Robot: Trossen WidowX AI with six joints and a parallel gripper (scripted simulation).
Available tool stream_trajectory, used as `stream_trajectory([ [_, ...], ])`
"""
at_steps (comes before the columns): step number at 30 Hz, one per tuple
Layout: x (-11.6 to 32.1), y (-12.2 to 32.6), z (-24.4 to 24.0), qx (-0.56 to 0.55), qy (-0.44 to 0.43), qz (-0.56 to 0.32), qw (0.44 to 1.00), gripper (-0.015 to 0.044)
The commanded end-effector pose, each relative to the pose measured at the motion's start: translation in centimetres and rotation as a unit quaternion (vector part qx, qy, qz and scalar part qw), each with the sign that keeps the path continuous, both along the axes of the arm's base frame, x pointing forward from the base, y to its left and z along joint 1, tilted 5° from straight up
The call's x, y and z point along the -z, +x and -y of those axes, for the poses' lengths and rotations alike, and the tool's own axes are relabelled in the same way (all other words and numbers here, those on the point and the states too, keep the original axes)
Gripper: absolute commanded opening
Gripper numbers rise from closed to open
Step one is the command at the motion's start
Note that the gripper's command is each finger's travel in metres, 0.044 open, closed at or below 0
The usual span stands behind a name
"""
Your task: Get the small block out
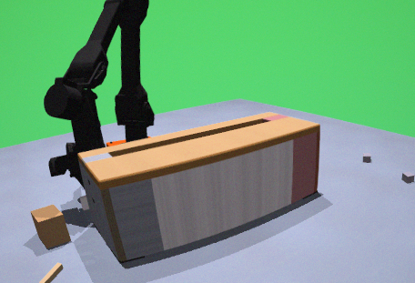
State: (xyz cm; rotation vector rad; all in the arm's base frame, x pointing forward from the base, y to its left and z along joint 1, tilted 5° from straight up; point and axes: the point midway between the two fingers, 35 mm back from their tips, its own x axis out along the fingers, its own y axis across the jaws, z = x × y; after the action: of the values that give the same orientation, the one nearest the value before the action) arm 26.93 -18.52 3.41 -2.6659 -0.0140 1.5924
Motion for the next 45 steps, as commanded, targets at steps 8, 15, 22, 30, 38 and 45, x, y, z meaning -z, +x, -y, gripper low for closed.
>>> stream_trajectory([
  [8, -5.3, -0.3, 0.1, -0.003, 0.002, 0.000, 1.000, 0.0000],
  [15, -6.2, -0.5, -0.1, 0.011, 0.003, -0.001, 1.000, 0.0000],
  [22, -9.0, -1.6, -1.1, 0.079, 0.005, -0.002, 0.997, 0.0000],
  [30, -12.0, -3.2, -2.4, 0.158, 0.007, 0.005, 0.987, 0.0000],
  [38, -14.6, -5.1, -3.8, 0.236, 0.011, 0.021, 0.971, 0.0000],
  [45, -15.4, -5.8, -4.3, 0.260, 0.013, 0.027, 0.965, 0.0000],
])
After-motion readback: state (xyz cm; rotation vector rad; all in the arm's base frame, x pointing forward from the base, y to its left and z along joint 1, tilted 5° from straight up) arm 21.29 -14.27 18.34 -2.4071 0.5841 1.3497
